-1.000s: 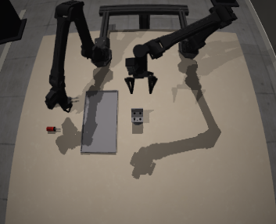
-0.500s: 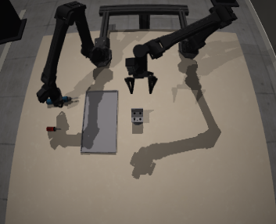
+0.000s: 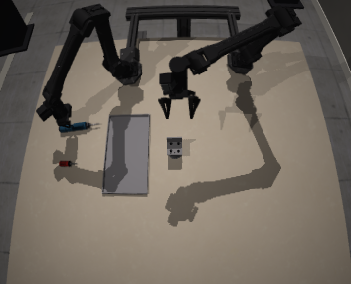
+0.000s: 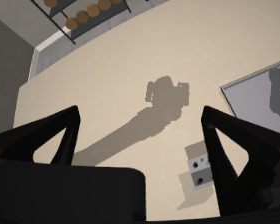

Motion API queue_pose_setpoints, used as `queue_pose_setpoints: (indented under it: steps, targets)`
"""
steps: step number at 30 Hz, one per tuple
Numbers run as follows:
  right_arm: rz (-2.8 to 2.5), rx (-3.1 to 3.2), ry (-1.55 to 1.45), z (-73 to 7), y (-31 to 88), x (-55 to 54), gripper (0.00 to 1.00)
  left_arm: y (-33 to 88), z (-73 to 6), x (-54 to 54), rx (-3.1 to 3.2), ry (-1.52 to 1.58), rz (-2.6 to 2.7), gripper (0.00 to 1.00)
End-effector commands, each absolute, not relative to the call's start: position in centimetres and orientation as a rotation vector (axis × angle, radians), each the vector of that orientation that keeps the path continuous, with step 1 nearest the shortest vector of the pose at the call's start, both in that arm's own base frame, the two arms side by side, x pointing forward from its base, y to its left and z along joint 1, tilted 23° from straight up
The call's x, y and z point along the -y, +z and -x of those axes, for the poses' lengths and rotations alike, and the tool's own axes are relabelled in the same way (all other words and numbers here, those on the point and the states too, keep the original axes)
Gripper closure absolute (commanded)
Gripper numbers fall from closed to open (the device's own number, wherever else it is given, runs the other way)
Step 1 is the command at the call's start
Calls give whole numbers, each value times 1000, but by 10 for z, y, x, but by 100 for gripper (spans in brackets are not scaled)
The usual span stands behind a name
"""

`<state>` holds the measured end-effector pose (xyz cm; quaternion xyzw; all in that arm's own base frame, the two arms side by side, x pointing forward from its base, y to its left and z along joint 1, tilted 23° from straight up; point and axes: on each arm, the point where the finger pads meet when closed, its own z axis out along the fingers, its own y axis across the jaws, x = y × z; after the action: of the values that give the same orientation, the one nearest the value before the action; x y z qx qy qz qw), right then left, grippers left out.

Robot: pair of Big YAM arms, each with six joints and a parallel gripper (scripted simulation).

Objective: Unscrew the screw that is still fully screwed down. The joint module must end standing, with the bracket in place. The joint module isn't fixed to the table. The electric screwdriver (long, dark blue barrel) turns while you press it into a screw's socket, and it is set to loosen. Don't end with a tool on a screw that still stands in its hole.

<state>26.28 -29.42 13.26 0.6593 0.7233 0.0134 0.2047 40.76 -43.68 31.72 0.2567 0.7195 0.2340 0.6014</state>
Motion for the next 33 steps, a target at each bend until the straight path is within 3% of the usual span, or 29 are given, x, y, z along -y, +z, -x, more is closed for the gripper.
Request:
queue_pose_setpoints:
  steps: [1, 32, 33]
  targets:
    - [-1866, -2024, 58, -267, 124, 289, 35, 337, -409, 442, -1654, 514, -563, 0]
    - [-1882, -2016, 59, -265, 122, 291, 35, 337, -409, 442, -1654, 514, -563, 0]
    - [-1881, -2016, 59, -265, 122, 291, 35, 337, -409, 442, -1654, 514, -563, 7]
